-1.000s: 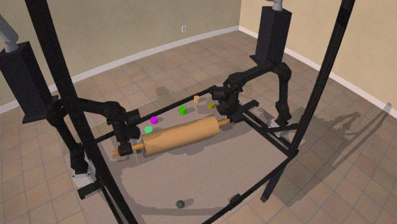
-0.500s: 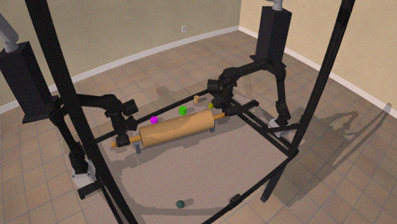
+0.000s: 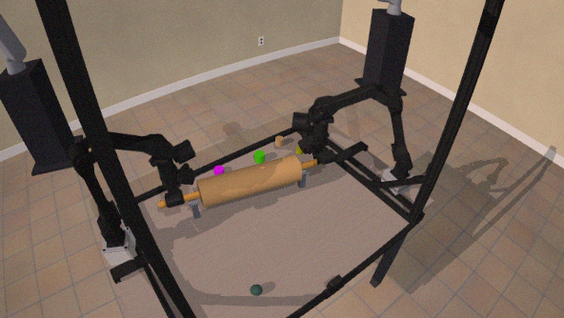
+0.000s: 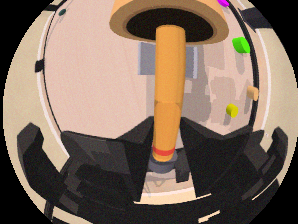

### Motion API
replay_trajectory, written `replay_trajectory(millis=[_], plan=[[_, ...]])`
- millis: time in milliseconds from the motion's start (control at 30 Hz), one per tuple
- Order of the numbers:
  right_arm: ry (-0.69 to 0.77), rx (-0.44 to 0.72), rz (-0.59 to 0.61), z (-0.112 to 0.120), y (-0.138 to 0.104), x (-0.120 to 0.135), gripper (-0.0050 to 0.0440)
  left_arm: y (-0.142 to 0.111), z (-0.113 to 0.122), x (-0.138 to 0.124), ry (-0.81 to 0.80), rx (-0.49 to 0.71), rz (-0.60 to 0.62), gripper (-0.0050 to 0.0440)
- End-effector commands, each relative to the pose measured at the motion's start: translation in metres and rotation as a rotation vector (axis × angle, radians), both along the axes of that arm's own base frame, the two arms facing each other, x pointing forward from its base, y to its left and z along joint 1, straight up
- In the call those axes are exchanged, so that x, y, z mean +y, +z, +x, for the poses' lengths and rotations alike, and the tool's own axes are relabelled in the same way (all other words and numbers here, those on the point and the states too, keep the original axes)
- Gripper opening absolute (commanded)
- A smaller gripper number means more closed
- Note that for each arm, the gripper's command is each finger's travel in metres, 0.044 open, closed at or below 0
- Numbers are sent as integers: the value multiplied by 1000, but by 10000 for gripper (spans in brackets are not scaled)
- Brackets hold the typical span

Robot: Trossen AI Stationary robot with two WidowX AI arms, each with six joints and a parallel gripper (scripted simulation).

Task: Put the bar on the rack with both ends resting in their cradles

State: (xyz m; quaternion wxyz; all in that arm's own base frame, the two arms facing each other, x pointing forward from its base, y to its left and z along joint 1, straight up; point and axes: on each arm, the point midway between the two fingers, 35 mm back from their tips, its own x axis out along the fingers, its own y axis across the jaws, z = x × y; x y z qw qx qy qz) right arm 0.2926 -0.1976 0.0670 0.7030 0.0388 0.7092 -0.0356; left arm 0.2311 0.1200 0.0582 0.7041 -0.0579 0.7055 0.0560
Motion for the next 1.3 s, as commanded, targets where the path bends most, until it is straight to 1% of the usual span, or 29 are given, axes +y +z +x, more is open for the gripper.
replay_trajectory(millis=[0, 133, 200, 300, 367, 733, 867, 933, 967, 1200, 1267], plan=[[1, -9, -5, 2, -11, -2, 0, -12, 1, 1, -1, -2, 3, 0], [1, -9, -5, 1, -24, -1, 0, -25, 0, 0, -1, -2, 3, 0], [1, -9, -5, 1, -26, -1, 0, -27, 0, 0, -1, -2, 3, 0], [1, -9, -5, 1, -26, -1, 72, -27, 0, 0, -1, -2, 3, 72], [1, -9, -5, 1, -26, -1, 72, -27, 0, 0, -1, -2, 3, 72], [1, -9, -5, 1, -26, -1, 336, -27, 0, 0, -1, -2, 3, 336], [1, -9, -5, 2, -15, -2, 432, -16, 1, 1, -1, -2, 3, 432], [1, -9, -5, 2, -15, -2, 432, -16, 1, 1, -1, -2, 3, 432], [1, -9, -5, 2, -10, -2, 440, -11, 2, 1, -1, -2, 3, 440], [1, -9, -5, 1, 40, -1, 440, 39, 0, 0, -1, -2, 3, 440], [1, -9, -5, 0, 49, -1, 440, 48, -1, 0, -1, -2, 3, 440]])
